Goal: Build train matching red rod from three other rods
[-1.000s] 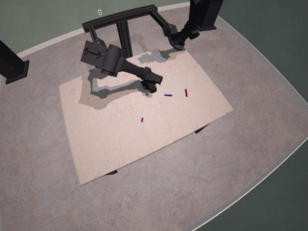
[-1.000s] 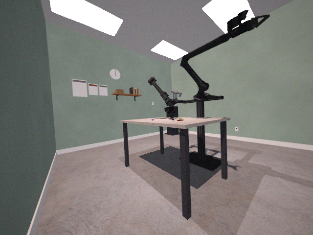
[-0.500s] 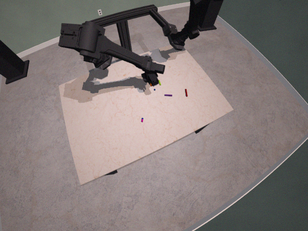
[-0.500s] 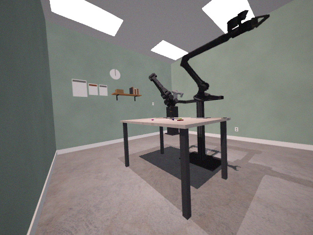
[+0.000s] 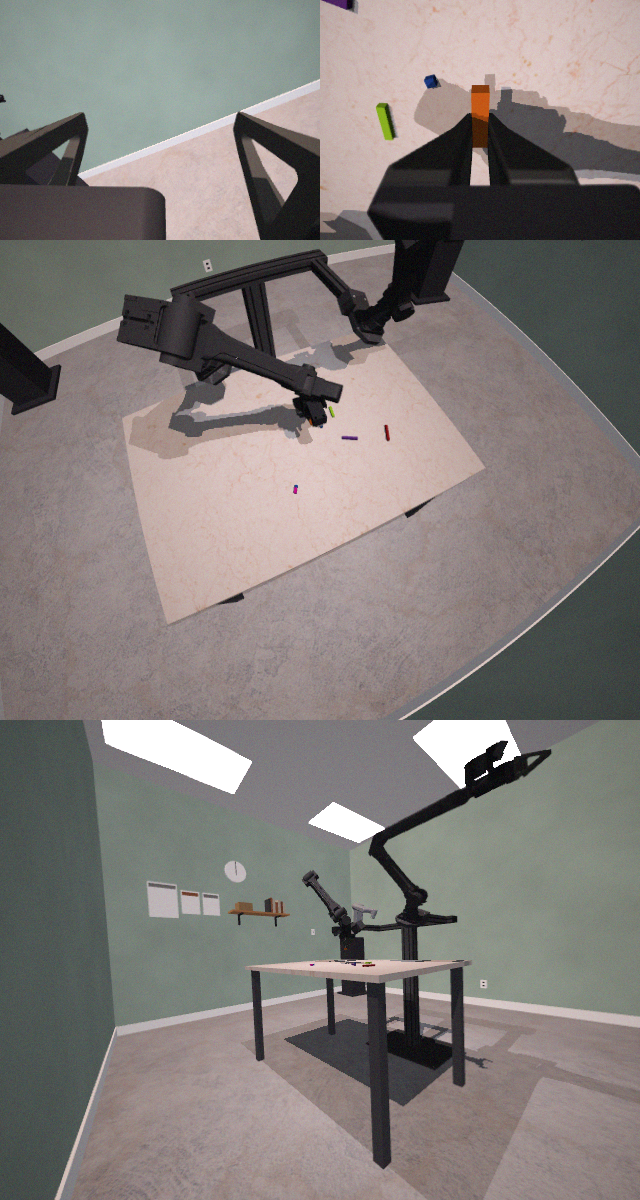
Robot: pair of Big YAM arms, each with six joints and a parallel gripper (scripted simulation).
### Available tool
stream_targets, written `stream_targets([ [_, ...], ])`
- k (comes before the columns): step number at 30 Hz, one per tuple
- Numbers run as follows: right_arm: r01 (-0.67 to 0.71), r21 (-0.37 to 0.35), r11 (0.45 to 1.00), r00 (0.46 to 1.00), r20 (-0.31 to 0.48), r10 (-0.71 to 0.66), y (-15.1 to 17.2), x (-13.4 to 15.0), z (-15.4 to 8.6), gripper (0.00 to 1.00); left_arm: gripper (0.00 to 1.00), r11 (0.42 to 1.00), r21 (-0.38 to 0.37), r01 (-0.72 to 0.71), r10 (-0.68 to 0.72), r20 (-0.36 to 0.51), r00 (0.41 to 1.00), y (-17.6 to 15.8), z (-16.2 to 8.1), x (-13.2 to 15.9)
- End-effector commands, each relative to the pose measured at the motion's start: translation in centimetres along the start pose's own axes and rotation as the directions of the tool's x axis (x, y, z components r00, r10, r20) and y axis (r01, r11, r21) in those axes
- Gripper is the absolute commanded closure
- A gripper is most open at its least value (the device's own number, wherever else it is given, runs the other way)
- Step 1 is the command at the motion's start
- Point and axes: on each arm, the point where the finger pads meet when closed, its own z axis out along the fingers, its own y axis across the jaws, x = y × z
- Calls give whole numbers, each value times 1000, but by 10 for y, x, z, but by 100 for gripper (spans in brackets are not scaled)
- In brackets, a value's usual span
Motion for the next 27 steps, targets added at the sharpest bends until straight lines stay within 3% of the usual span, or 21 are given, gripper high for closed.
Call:
stream_targets([
  [1,-89,-35,995,996,13,90,1,-54,-10,96,0,1000,-12,4,-4,-7,1000,5,-3,0],
  [2,-89,-35,995,996,13,90,1,-54,-10,96,0,1000,-12,4,-4,-7,1000,5,-3,0],
  [3,-136,-38,990,991,10,137,-8,-80,-11,96,0,1000,-12,4,-4,-7,1000,5,-3,0],
  [9,-265,-42,963,964,9,265,-45,-150,-13,96,0,1000,-12,4,-4,-7,1000,5,-3,0],
  [17,-432,-37,901,901,29,433,-126,-240,-21,96,0,1000,-12,4,-4,-7,1000,5,-3,0],
  [21,-456,-35,889,889,34,458,-141,-252,-22,96,0,1000,-12,4,-4,-7,1000,5,-3,0],
  [22,-450,-23,893,893,22,450,-140,-248,-15,96,0,1000,-12,4,-4,-7,1000,5,-3,0],
  [23,-409,-6,913,913,-3,409,-130,-223,-9,96,0,1000,-12,4,-4,-7,1000,5,-3,0],
  [27,-407,-17,913,913,8,407,-125,-228,-13,96,0,1000,-12,4,-4,-7,1000,5,-3,0],
])
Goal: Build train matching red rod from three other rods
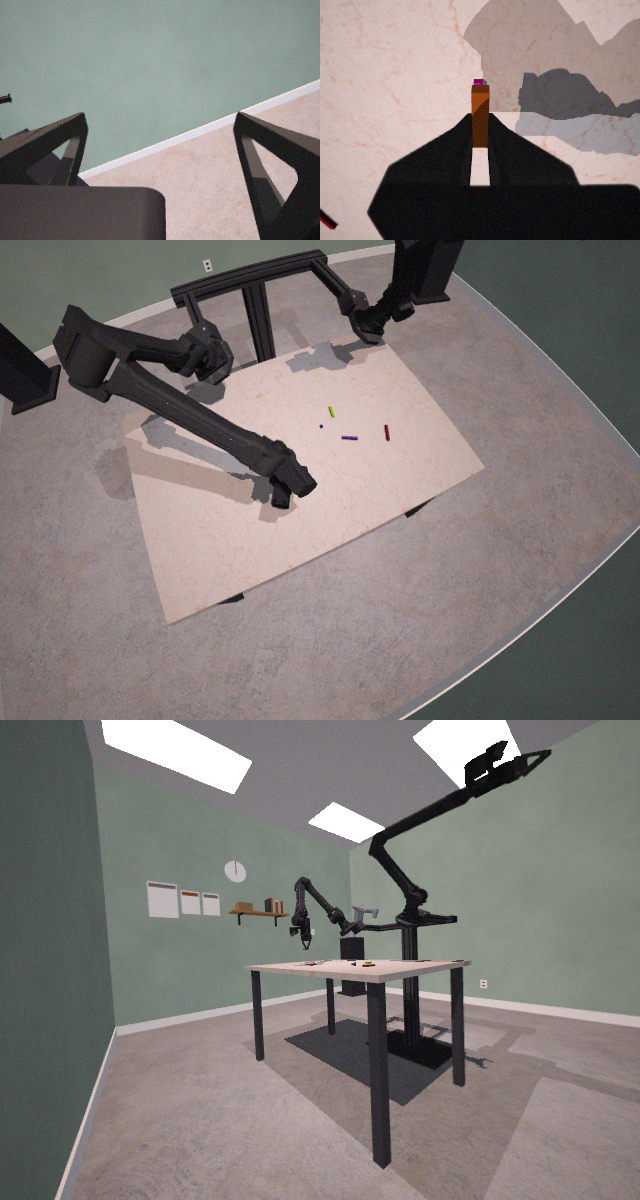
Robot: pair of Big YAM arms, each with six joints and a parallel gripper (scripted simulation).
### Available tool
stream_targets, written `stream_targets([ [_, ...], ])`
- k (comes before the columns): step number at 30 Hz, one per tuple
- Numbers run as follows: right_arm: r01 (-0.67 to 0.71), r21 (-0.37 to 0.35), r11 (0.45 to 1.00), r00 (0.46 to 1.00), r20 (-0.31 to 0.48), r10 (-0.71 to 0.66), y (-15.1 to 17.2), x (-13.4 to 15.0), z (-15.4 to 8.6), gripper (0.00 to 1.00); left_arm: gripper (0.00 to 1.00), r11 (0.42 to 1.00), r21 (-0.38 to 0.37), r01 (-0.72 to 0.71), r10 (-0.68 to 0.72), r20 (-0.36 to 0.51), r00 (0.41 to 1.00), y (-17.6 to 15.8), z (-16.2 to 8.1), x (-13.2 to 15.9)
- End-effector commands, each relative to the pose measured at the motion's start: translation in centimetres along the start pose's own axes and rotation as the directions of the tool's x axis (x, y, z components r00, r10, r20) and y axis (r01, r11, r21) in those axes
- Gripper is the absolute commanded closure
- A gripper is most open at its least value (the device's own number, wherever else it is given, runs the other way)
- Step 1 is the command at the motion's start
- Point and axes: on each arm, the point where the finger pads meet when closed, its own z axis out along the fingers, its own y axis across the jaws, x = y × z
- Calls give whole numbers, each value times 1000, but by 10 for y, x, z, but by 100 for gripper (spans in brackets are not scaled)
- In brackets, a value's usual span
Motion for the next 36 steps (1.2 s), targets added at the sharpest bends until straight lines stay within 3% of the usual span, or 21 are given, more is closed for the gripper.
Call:
stream_targets([
  [1,35,-15,999,999,6,-35,15,1,-2,96,0,1000,-12,4,-4,-7,1000,5,-3,0],
  [16,2,-6,1000,1000,7,-2,5,-9,16,96,0,1000,-12,4,-4,-7,1000,5,-3,0],
  [36,3,-6,1000,1000,8,-3,5,-9,86,96,0,1000,-12,4,-4,-7,1000,5,-3,0],
])
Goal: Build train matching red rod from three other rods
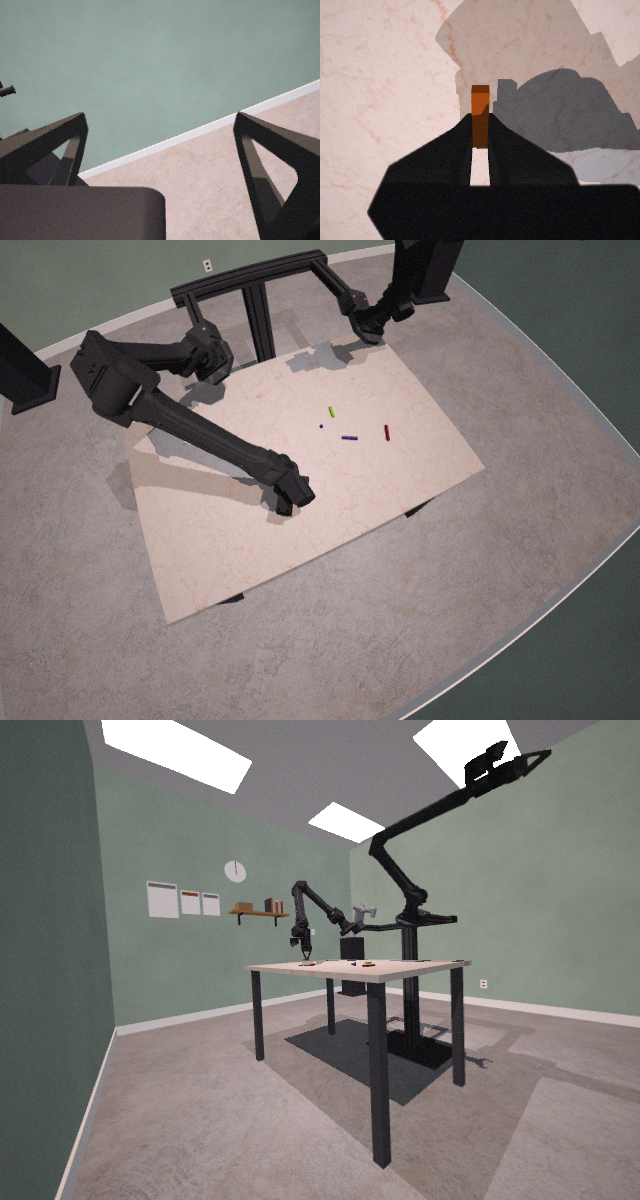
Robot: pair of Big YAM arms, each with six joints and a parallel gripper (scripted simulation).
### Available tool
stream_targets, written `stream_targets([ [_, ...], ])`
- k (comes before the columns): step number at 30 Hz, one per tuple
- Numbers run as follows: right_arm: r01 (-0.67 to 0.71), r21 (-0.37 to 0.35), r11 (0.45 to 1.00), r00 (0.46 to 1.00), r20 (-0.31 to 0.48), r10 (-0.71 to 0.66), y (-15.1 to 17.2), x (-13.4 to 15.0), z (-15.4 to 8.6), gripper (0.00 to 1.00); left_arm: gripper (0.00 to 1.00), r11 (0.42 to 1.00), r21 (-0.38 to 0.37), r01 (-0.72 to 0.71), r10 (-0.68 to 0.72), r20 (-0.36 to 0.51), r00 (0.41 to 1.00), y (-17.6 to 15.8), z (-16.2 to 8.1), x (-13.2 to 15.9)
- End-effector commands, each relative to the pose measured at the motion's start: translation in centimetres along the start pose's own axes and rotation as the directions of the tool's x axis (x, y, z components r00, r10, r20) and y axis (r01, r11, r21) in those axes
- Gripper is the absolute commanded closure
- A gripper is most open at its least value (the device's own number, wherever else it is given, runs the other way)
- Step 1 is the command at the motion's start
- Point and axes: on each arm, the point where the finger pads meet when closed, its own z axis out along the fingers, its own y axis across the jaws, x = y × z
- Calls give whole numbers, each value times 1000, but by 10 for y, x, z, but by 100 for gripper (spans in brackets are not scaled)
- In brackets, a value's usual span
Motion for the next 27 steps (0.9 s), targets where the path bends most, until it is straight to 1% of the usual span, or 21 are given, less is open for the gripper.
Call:
stream_targets([
  [1,9,3,1000,1000,3,-9,1,-8,19,96,0,1000,-12,4,-4,-7,1000,5,-3,0],
  [5,9,3,1000,1000,3,-9,1,-7,25,96,0,1000,-12,4,-4,-7,1000,5,-3,0],
  [7,9,3,1000,1000,3,-9,1,-7,25,96,0,1000,-12,4,-4,-7,1000,5,-3,0],
  [8,24,2,1000,1000,-1,-24,5,-3,22,96,0,1000,-12,4,-4,-7,1000,5,-3,0],
  [15,25,5,1000,1000,-4,-25,2,0,24,96,0,1000,-12,4,-4,-7,1000,5,-3,0],
  [27,25,6,1000,1000,-5,-25,2,0,24,96,0,1000,-12,4,-4,-7,1000,5,-3,0],
])
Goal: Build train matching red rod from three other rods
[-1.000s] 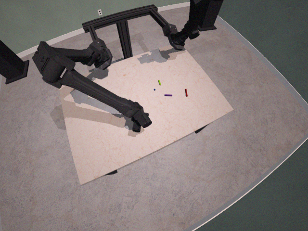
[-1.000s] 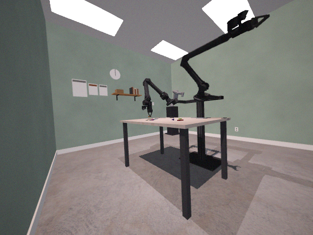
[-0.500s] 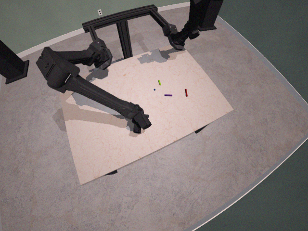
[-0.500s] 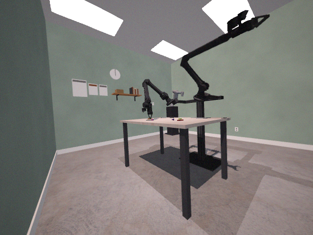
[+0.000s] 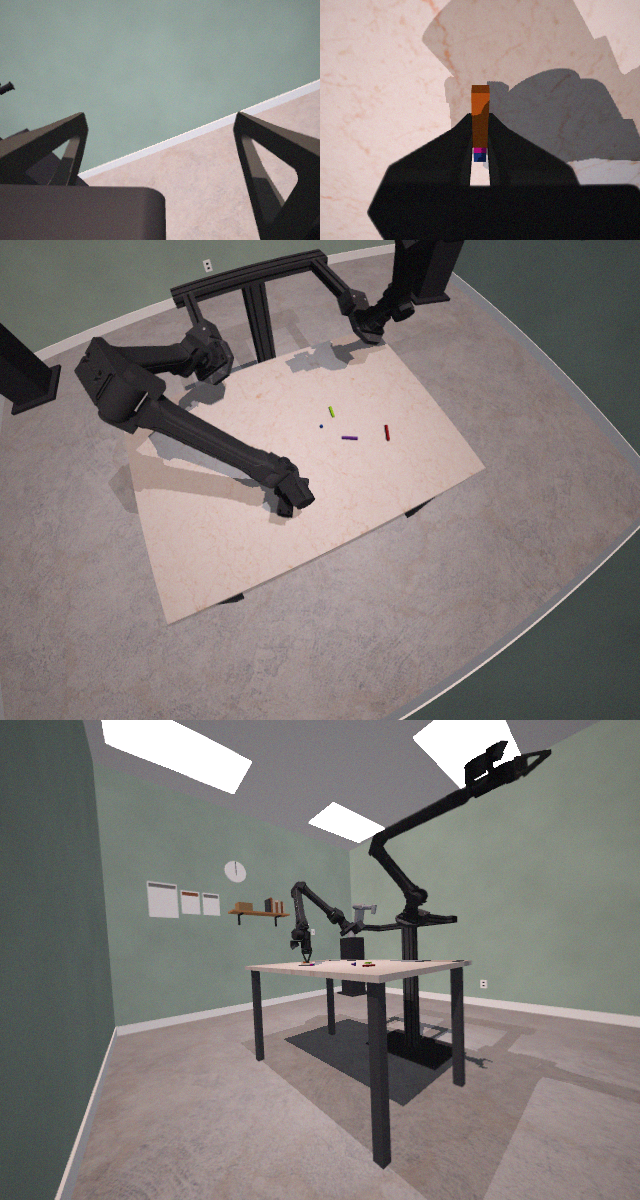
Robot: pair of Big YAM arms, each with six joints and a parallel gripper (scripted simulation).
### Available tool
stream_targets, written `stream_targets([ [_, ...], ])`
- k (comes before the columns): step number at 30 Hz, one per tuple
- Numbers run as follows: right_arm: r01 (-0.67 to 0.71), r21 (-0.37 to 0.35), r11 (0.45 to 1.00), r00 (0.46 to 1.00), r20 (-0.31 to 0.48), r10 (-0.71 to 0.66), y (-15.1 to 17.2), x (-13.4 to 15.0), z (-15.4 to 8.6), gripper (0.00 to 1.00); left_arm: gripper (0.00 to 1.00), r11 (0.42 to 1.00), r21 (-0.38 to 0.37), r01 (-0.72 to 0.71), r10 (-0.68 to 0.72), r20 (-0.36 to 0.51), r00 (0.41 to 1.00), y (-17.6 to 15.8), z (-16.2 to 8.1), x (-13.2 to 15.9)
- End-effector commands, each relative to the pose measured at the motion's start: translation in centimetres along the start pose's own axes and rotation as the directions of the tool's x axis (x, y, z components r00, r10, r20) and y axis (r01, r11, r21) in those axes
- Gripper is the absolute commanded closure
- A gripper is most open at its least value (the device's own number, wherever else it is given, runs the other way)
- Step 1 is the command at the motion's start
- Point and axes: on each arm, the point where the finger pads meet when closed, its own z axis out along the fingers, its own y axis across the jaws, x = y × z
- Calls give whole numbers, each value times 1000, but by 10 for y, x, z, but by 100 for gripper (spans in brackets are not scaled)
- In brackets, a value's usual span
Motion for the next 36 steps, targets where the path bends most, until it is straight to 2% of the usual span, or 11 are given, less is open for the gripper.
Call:
stream_targets([
  [1,12,0,1000,1000,-1,-12,4,-1,7,96,0,1000,-12,4,-4,-7,1000,5,-3,0],
  [36,27,0,1000,1000,-3,-27,5,-1,6,96,0,1000,-12,4,-4,-7,1000,5,-3,0],
])
